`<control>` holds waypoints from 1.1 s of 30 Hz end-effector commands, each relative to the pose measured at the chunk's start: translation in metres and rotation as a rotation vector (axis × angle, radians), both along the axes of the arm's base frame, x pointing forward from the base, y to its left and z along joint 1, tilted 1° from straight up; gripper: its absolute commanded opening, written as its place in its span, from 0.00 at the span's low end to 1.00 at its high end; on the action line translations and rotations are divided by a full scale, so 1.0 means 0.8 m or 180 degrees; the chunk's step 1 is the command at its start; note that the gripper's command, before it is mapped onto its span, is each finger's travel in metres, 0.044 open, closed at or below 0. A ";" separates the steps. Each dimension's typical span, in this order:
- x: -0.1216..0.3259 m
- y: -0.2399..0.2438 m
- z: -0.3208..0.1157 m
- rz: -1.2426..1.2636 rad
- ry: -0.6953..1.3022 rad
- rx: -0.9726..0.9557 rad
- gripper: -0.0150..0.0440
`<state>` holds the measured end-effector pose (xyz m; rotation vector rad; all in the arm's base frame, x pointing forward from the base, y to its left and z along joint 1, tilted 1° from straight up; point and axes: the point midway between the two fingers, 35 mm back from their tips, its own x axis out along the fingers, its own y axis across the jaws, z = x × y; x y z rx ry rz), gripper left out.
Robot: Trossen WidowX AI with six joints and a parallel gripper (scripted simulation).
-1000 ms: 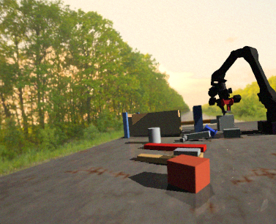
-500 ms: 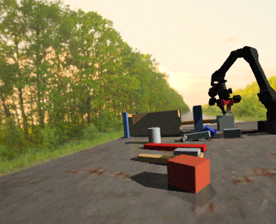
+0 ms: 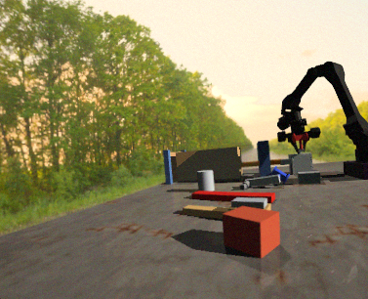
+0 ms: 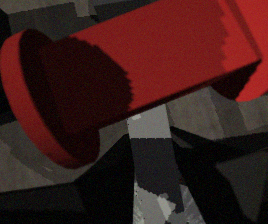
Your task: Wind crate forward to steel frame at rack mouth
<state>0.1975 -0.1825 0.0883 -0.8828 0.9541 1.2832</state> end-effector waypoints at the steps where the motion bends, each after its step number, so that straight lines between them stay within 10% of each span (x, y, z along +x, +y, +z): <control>1: 0.002 0.000 -0.001 -0.0114 -0.0006 -0.0001 0.25; 24: 0.000 -0.001 -0.014 -0.0027 -0.0001 0.0001 0.25; 33: 0.000 0.000 -0.012 0.0021 -0.0003 0.0002 0.65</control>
